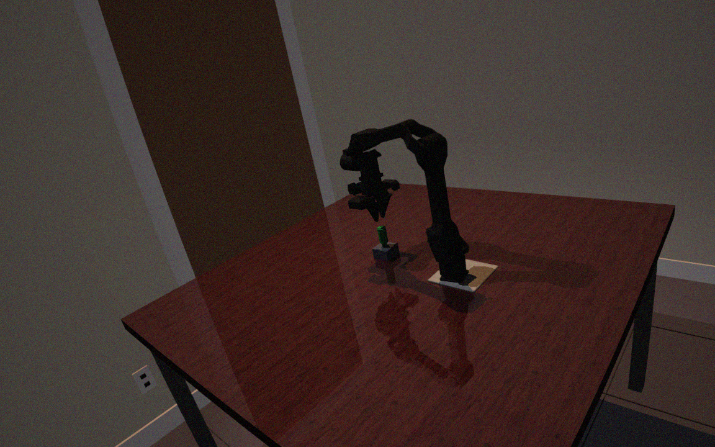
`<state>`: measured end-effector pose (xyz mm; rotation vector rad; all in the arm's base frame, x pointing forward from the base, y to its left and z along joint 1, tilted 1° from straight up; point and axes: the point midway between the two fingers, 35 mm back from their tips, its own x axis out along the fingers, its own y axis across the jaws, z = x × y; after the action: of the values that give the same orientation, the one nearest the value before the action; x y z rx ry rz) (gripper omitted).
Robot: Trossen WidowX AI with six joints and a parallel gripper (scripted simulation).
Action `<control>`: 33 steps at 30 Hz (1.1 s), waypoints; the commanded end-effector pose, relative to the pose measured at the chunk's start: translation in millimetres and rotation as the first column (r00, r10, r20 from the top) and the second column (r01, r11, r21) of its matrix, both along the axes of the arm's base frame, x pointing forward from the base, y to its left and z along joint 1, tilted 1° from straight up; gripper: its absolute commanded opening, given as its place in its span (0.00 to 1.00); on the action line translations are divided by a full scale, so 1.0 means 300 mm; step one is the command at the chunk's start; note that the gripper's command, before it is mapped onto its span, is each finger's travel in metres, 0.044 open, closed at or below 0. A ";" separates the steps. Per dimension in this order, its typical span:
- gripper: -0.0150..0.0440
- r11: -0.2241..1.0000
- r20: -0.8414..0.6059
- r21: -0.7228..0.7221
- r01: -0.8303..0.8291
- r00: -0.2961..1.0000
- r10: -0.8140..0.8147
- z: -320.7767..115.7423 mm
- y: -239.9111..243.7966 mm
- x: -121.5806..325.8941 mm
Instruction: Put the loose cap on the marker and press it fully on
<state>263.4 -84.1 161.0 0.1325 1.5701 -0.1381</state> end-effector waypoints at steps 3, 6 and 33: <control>0.25 1.000 0.010 -0.004 0.019 1.000 -0.019 0.005 0.000 0.000; 0.25 1.000 0.010 -0.004 0.019 1.000 -0.019 0.005 0.000 0.000; 0.25 1.000 0.010 -0.004 0.019 1.000 -0.019 -0.081 -0.001 0.001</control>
<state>263.7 -84.0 141.0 0.1446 1.5644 -0.1514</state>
